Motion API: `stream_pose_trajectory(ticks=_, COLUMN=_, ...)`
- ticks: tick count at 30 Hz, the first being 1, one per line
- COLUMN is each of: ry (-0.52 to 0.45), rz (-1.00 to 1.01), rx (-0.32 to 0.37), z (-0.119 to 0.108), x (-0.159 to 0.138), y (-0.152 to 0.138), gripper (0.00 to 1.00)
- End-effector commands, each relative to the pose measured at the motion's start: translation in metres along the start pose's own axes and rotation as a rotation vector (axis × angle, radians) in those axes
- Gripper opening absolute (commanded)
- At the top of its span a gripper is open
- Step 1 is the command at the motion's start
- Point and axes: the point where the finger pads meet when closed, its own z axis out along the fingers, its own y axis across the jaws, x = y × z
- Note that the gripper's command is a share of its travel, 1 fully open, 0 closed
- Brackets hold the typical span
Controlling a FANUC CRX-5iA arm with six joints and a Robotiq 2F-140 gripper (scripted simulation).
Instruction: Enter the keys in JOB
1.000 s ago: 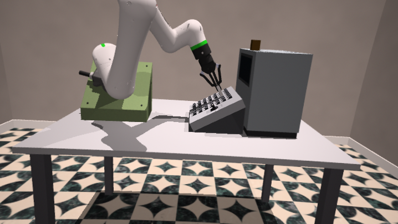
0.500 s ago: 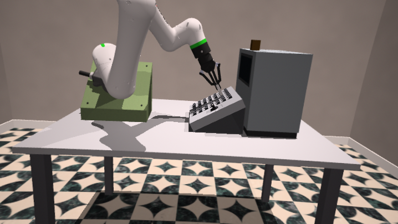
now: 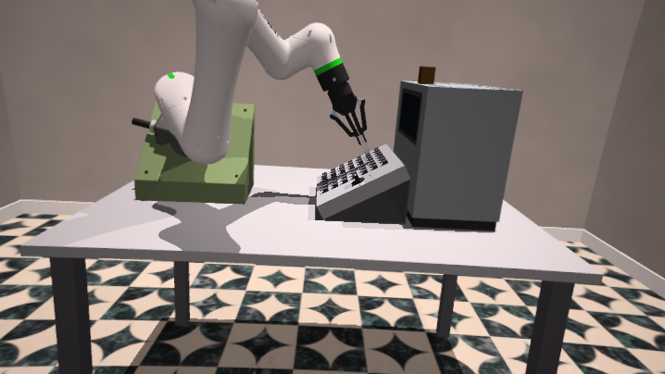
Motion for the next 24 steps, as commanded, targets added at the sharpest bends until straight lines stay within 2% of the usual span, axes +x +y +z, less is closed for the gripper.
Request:
stream_pose_trajectory(ticks=1, ry=0.000, rz=0.000, rx=0.001, z=-0.004, x=0.000, y=0.000, gripper=0.00)
stream_pose_trajectory(ticks=14, ry=0.000, rz=0.000, rx=0.001, z=-0.007, x=0.000, y=0.001, gripper=0.00)
stream_pose_trajectory(ticks=24, ry=0.000, rz=0.000, rx=0.001, z=-0.007, x=0.026, y=0.053, gripper=0.00)
